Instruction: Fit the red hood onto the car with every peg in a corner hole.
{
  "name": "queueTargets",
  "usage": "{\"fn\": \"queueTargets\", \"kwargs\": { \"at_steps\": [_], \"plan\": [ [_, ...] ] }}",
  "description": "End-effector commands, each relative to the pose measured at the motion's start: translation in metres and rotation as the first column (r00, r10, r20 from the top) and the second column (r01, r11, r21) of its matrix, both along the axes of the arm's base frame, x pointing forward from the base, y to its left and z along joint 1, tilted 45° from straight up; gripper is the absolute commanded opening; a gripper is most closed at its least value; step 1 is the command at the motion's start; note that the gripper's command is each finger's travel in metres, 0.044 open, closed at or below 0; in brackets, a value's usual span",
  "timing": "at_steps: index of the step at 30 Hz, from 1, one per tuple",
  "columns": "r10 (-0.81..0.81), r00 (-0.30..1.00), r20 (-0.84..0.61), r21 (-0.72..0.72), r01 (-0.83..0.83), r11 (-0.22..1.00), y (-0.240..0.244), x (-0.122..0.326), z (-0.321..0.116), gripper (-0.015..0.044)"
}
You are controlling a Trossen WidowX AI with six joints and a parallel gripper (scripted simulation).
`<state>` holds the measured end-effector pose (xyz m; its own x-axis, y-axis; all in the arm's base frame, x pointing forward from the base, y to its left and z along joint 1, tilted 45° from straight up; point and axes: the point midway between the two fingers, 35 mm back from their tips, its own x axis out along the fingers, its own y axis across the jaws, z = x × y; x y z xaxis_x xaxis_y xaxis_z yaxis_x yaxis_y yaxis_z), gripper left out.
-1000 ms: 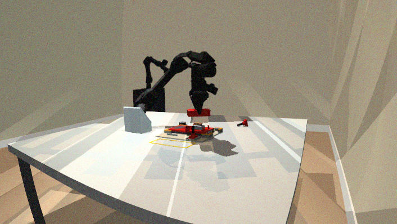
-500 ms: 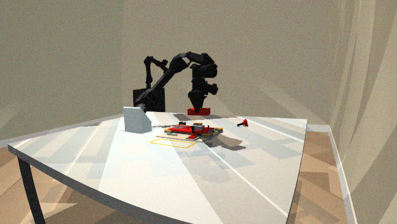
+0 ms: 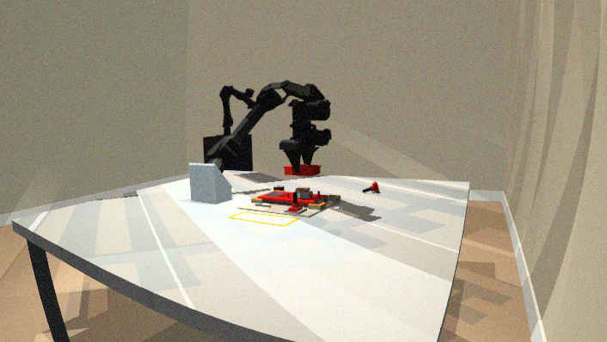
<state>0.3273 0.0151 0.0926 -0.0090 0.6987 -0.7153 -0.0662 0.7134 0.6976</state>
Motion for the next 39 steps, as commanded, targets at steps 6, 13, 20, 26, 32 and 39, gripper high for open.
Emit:
{"fn": "queueTargets", "kwargs": {
  "at_steps": [6,13,20,26,32,39],
  "plan": [
    [-0.025,0.999,-0.02,0.005,0.025,1.0,0.004,-0.002,-0.002,0.0],
    [-0.025,0.999,-0.019,0.005,0.026,1.0,0.022,-0.001,-0.02,0.0],
    [-0.025,0.999,-0.019,0.007,0.025,1.0,0.039,-0.002,-0.033,0.0],
    [-0.025,0.999,-0.019,0.007,0.025,1.0,0.039,-0.002,-0.033,0.0],
    [-0.025,0.999,-0.019,0.007,0.025,1.0,0.039,-0.002,-0.033,0.0],
    [-0.025,0.999,-0.019,0.007,0.025,1.0,0.039,-0.002,-0.033,0.0]
  ]
}}
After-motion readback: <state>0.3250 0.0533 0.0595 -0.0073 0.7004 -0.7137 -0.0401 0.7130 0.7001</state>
